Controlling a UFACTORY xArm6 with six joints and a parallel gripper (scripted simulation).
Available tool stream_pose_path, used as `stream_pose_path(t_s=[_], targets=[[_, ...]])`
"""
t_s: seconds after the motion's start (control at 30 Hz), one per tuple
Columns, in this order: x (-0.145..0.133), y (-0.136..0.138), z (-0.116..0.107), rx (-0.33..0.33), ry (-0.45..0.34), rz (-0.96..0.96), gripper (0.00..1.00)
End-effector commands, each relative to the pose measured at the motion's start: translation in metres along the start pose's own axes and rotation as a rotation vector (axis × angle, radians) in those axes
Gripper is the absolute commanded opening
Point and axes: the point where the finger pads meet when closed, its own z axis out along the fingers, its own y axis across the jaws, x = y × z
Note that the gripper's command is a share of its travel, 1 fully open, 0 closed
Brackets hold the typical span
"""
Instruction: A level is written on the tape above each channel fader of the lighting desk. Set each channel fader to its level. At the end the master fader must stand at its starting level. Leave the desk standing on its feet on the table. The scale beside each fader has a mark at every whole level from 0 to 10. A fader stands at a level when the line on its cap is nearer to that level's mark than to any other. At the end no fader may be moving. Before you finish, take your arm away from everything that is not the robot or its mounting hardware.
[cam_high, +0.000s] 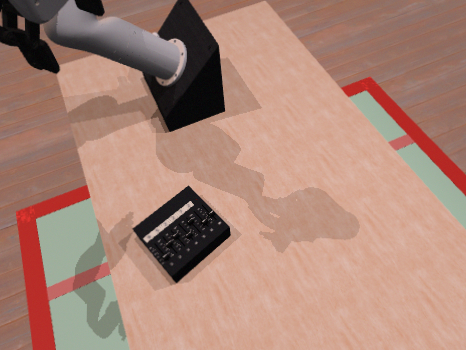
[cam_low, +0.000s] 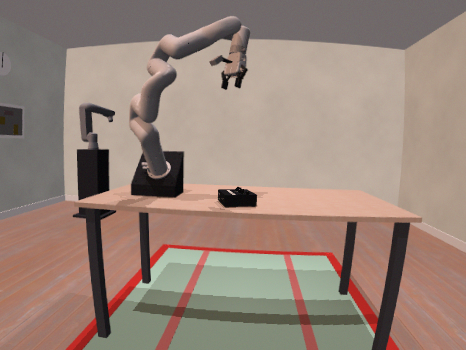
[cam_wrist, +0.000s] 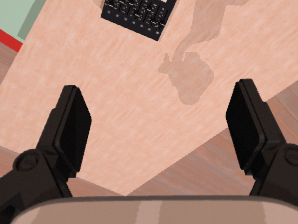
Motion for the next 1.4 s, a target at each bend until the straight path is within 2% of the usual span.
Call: stream_pose_path(t_s=[0.0, 0.13, 1.37], targets=[[0.0023, 0.0016, -0.0039, -0.062, 0.051, 0.267, 1.00], [0.0023, 0.0016, -0.0039, -0.094, 0.079, 0.405, 1.00], [0.0023, 0.0016, -0.0039, -0.094, 0.079, 0.405, 1.00]])
